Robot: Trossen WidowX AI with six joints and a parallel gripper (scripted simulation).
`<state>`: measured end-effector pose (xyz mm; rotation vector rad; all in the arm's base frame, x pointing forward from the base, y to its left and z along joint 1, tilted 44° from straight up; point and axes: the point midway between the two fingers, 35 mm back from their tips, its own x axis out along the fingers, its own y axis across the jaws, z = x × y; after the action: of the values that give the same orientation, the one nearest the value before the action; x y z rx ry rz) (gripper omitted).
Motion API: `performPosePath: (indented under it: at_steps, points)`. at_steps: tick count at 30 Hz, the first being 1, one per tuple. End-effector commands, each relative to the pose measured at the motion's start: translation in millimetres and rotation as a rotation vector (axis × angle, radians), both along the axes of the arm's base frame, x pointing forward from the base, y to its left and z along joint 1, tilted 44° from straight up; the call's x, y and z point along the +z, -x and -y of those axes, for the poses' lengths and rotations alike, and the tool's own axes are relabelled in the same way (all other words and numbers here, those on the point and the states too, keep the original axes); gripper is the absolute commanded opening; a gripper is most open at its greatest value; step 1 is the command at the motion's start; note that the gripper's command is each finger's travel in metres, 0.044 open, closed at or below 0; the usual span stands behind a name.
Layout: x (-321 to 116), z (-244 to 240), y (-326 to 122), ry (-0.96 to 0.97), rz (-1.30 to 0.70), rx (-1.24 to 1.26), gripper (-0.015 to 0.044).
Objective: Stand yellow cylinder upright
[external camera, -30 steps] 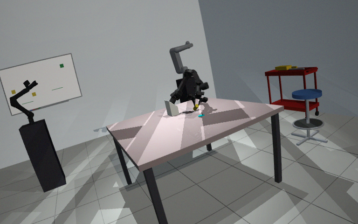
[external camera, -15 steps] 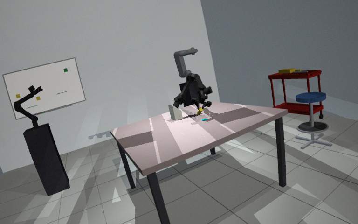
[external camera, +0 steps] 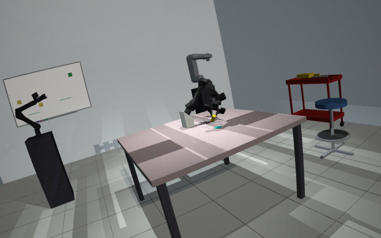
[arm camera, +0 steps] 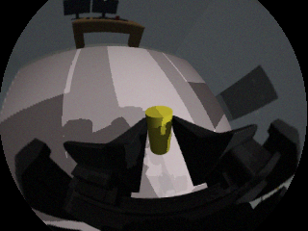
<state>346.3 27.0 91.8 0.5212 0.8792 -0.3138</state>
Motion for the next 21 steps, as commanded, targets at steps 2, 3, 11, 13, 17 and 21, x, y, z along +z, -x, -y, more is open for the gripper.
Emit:
performPosePath:
  at_steps: [2, 3, 11, 13, 17, 21]
  points:
    - [3.0, 0.7, -0.3, 0.009, 0.033, -0.023, 0.0105]
    - [3.3, 0.6, -0.2, 0.010, 0.039, -0.026, 0.0105]
    - [6.2, -0.2, 0.5, 0.022, 0.088, -0.055, 0.0105]
    - [6.9, -0.4, 0.7, 0.024, 0.100, -0.063, 0.0105]
    - [8.5, -0.8, 1.2, 0.028, 0.125, -0.077, 0.0105]
    - [10.1, -1.1, 1.9, 0.031, 0.150, -0.093, 0.0105]
